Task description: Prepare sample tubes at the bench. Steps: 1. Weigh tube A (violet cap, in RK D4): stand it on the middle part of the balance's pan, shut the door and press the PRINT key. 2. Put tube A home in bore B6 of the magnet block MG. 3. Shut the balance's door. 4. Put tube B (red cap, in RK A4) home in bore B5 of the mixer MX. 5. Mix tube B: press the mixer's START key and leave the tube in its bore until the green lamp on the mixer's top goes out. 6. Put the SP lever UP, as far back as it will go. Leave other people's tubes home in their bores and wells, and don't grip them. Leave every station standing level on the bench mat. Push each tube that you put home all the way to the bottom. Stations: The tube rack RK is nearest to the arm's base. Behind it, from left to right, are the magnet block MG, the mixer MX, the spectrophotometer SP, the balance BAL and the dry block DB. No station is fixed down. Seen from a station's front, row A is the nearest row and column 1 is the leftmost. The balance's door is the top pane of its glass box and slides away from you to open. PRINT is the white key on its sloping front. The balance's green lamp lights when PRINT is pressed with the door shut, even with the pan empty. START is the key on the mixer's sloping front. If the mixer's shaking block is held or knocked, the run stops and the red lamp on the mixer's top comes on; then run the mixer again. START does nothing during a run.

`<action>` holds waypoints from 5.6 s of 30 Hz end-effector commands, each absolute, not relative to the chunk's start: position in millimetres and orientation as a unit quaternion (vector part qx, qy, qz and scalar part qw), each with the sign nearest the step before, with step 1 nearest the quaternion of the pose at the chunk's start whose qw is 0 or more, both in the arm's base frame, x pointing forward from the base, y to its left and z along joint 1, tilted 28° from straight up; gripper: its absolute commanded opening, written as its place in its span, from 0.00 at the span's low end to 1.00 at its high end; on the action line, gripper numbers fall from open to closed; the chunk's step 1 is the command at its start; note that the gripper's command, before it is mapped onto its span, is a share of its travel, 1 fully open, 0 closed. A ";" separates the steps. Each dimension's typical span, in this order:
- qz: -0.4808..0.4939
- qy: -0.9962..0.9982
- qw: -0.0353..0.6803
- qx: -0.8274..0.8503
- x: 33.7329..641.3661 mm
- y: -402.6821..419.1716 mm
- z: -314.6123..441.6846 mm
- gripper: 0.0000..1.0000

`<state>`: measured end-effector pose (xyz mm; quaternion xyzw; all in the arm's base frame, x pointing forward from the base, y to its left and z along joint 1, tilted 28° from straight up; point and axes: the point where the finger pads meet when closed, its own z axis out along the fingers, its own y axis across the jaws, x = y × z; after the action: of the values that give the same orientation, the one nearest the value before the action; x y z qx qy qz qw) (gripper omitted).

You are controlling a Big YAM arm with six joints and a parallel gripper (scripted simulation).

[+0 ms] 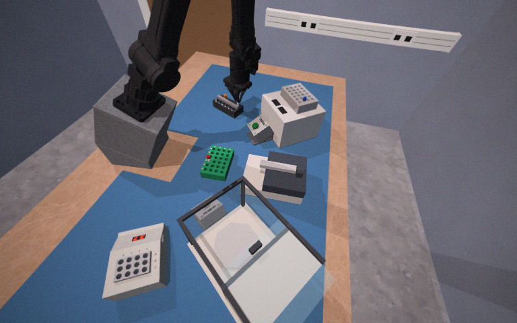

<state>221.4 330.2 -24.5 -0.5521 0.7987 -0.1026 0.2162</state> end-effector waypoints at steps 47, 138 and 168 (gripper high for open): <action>-0.096 0.797 0.227 -0.552 229.9 338.6 -28.3 0.36; -0.088 0.796 0.238 -0.550 201.6 345.3 28.0 0.36; -0.095 0.797 0.228 -0.551 201.7 336.4 21.9 0.36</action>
<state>201.0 329.0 15.2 -0.5554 0.7952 -0.0987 0.2224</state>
